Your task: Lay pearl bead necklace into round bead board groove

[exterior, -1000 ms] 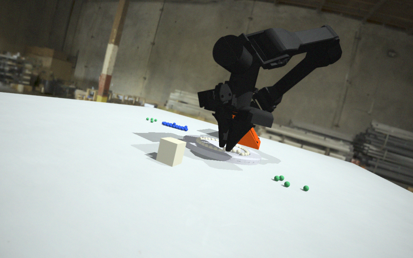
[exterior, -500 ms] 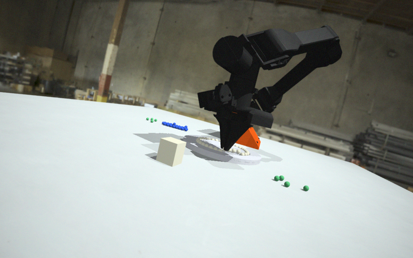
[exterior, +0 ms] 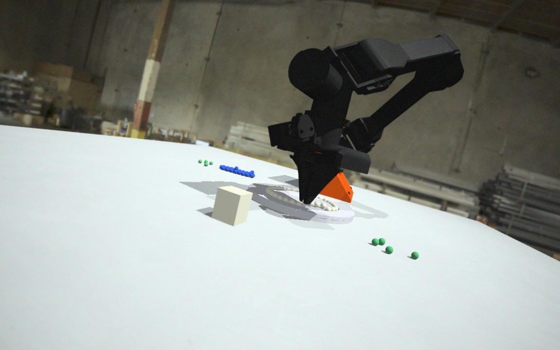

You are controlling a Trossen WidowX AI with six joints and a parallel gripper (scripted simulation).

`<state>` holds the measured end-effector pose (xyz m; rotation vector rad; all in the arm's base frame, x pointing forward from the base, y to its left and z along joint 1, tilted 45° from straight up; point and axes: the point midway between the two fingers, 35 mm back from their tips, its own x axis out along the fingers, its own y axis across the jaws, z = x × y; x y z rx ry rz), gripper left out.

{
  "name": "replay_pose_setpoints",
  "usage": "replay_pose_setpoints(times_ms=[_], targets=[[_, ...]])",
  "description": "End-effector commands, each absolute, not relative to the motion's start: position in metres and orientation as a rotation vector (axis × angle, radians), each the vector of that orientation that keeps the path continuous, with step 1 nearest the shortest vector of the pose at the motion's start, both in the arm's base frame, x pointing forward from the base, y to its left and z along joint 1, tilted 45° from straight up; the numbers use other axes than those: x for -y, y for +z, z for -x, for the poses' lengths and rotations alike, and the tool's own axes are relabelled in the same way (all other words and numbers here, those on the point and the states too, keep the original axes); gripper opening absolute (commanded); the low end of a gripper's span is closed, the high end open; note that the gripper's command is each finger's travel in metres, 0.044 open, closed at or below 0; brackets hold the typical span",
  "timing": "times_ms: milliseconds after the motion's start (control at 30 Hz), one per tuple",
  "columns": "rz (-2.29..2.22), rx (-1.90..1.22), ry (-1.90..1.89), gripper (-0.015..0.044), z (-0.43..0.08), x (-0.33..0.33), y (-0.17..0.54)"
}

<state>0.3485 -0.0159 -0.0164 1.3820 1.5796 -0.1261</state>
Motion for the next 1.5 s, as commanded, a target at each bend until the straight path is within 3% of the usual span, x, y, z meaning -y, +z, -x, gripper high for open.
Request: replay_pose_setpoints(times_ms=[0,733,1267,1467], targets=[[-1.387,-1.577,-0.124,0.0000,-0.3477,0.0196,-0.0127],[-1.388,-1.577,-0.124,0.0000,-0.3545,0.0124,-0.0152],[-1.387,-1.577,-0.124,0.0420,-0.3534,0.0180,-0.0097],[-1.388,-1.577,-0.124,0.0440,-0.3526,0.0181,-0.0095]])
